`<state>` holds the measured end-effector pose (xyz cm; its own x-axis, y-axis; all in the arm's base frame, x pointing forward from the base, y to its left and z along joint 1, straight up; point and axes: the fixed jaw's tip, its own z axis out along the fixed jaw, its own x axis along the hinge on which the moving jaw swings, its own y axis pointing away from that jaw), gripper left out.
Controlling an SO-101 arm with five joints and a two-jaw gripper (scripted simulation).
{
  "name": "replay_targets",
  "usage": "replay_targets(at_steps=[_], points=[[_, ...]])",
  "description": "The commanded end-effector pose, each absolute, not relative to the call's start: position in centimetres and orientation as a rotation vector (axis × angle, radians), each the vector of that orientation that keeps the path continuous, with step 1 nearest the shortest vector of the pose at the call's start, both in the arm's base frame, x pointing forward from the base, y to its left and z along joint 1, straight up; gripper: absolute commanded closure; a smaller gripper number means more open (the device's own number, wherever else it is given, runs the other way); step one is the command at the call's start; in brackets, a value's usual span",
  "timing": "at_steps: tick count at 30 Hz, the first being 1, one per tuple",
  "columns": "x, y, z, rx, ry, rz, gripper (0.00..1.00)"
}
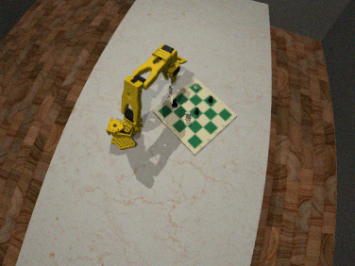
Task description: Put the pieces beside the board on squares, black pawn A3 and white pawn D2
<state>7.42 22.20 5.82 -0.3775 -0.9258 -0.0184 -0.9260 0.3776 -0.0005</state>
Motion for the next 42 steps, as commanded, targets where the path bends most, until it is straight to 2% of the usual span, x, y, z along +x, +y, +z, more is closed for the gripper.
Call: replay_targets(at_steps=[1, 25, 42], points=[[7.2, 22.3, 5.7, -1.737, 2.59, 0.026, 0.91], [7.2, 22.4, 1.7, -1.737, 2.59, 0.026, 0.91], [7.2, 22.3, 1.1, -1.738, 2.59, 0.026, 0.91]])
